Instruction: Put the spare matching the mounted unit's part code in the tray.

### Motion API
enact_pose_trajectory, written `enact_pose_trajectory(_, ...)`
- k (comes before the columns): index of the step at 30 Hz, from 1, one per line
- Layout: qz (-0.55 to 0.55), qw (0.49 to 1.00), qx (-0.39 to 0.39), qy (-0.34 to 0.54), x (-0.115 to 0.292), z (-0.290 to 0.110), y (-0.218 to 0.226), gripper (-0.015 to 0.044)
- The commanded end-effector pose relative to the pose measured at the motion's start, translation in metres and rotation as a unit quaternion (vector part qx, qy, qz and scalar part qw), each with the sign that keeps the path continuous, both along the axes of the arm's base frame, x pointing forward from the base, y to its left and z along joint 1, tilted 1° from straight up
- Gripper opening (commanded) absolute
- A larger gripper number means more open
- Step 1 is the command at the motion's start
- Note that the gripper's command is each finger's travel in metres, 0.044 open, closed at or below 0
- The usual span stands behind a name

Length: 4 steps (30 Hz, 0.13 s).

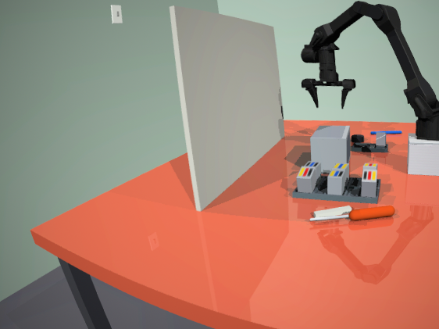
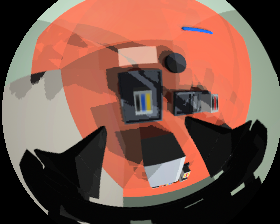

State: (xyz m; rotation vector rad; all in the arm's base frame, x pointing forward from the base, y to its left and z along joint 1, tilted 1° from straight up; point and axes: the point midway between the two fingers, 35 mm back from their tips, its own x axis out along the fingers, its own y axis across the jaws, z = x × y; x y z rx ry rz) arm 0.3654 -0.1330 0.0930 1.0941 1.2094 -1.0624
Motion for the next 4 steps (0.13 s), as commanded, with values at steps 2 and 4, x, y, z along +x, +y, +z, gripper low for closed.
enact_pose_trajectory(2,0.000,1.000,0.000,0.000,-0.0001,-0.0004,0.0000,0.0440)
enact_pose_trajectory(4,0.000,1.000,0.000,0.000,-0.0001,-0.0004,0.0000,0.0440)
